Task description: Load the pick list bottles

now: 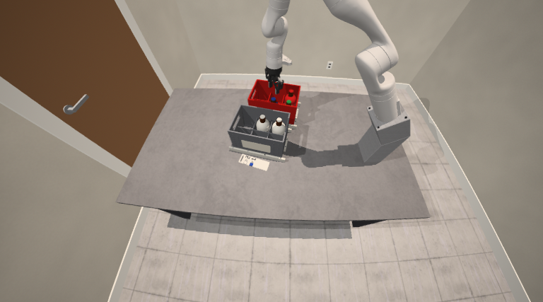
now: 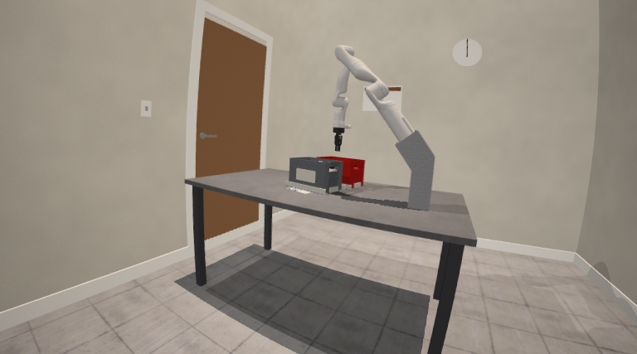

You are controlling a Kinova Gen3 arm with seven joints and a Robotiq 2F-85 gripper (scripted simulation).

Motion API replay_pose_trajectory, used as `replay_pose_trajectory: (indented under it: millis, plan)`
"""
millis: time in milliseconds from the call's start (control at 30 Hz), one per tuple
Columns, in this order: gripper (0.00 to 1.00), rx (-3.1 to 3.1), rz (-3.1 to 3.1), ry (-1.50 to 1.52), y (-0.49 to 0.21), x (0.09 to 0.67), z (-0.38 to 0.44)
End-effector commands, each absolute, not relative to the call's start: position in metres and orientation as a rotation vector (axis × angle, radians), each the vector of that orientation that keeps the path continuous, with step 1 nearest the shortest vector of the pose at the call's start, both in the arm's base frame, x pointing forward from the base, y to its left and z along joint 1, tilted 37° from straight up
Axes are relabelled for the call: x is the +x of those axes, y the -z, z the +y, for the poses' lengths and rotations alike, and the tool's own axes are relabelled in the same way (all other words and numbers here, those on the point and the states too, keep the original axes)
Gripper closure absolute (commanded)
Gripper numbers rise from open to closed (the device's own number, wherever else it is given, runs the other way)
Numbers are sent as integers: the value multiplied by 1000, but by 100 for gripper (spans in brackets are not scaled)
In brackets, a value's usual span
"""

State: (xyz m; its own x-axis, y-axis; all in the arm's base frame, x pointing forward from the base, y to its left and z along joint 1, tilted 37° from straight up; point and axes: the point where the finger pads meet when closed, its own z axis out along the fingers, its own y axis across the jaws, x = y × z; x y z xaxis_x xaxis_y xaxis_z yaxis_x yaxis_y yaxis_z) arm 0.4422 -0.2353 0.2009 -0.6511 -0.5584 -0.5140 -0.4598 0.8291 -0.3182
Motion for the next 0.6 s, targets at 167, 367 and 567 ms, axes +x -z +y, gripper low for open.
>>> replay_pose_trajectory:
  millis: [167,367,567]
  plan:
    - [33,-744,2391,212,-201,442,-236]
    - [33,-744,2391,212,-196,446,-236]
    - [33,-744,2391,212,-191,450,-236]
